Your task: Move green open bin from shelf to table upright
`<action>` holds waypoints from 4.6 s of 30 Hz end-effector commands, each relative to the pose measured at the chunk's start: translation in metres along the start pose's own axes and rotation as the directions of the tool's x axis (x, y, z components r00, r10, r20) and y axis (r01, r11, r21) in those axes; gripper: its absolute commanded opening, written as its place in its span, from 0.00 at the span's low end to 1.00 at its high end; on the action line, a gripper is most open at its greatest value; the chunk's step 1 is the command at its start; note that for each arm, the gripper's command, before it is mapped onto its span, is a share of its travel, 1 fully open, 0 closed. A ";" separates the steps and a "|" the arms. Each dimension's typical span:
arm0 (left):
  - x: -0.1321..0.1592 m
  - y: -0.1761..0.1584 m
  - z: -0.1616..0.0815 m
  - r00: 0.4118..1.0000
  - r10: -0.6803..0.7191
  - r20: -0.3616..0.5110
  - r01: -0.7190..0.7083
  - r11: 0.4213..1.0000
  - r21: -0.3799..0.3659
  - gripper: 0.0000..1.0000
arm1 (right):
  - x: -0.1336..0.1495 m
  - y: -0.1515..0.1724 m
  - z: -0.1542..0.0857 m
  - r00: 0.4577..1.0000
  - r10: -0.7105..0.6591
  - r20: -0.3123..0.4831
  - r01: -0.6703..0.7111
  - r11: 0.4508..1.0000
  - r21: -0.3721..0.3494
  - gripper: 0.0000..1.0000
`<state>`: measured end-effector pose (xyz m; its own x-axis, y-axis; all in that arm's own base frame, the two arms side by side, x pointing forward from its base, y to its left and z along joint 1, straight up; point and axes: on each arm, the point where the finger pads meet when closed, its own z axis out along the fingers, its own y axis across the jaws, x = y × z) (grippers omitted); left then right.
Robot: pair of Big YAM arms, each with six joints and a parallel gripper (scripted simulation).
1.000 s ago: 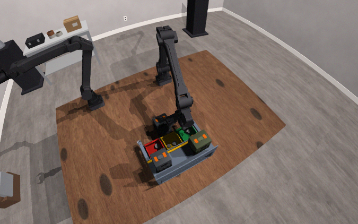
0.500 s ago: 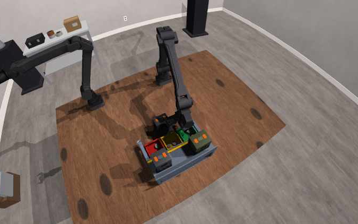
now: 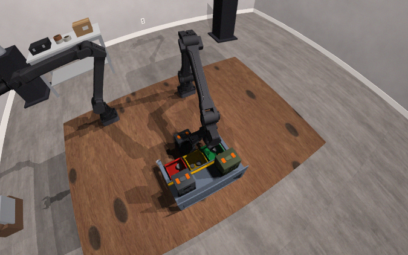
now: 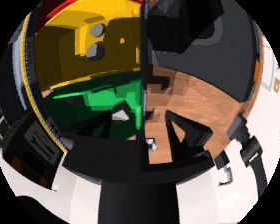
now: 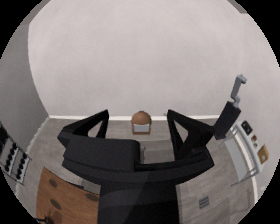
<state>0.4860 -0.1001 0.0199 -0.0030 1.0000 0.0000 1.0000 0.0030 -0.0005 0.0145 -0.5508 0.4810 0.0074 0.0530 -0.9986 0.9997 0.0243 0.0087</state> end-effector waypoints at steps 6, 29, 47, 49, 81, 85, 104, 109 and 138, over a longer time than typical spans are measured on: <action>-0.003 0.000 0.005 1.000 0.003 0.000 -0.003 1.000 -0.001 0.90 | -0.019 -0.005 -0.007 0.999 -0.009 0.053 0.008 1.000 0.007 1.00; -0.003 -0.001 0.007 1.000 0.002 -0.002 -0.002 1.000 0.002 0.90 | -0.019 -0.005 -0.007 0.999 -0.009 0.053 0.008 1.000 0.007 1.00; -0.002 -0.001 0.002 1.000 0.002 0.000 -0.002 1.000 -0.008 0.90 | -0.019 -0.005 -0.007 0.999 -0.009 0.053 0.008 1.000 0.007 1.00; -0.002 0.000 0.002 1.000 0.002 0.001 -0.002 1.000 -0.010 0.90 | -0.019 -0.005 -0.007 0.999 -0.009 0.053 0.008 1.000 0.007 1.00; -0.003 0.005 -0.008 1.000 0.000 0.005 0.000 0.999 -0.032 0.90 | -0.019 -0.005 -0.007 0.999 -0.009 0.053 0.008 1.000 0.007 1.00; -0.003 0.006 -0.009 1.000 0.000 0.005 0.001 0.999 -0.033 0.90 | -0.019 -0.005 -0.007 0.999 -0.009 0.053 0.008 1.000 0.007 1.00; -0.006 0.020 -0.012 1.000 -0.001 0.008 0.001 0.999 -0.046 0.90 | -0.019 -0.005 -0.007 0.999 -0.009 0.053 0.008 1.000 0.007 1.00; -0.006 0.023 -0.013 1.000 -0.001 0.008 0.001 0.999 -0.046 0.90 | -0.019 -0.005 -0.007 0.999 -0.009 0.053 0.008 1.000 0.007 1.00; -0.004 0.018 -0.011 1.000 -0.003 0.003 0.003 1.000 -0.028 0.90 | -0.019 -0.005 -0.007 0.999 -0.009 0.053 0.008 1.000 0.007 1.00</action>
<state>0.4873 -0.1004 0.0198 -0.0030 1.0000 -0.0007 1.0000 0.0030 0.0028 0.0145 -0.5508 0.4810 0.0074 0.0530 -0.9986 0.9997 0.0243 0.0087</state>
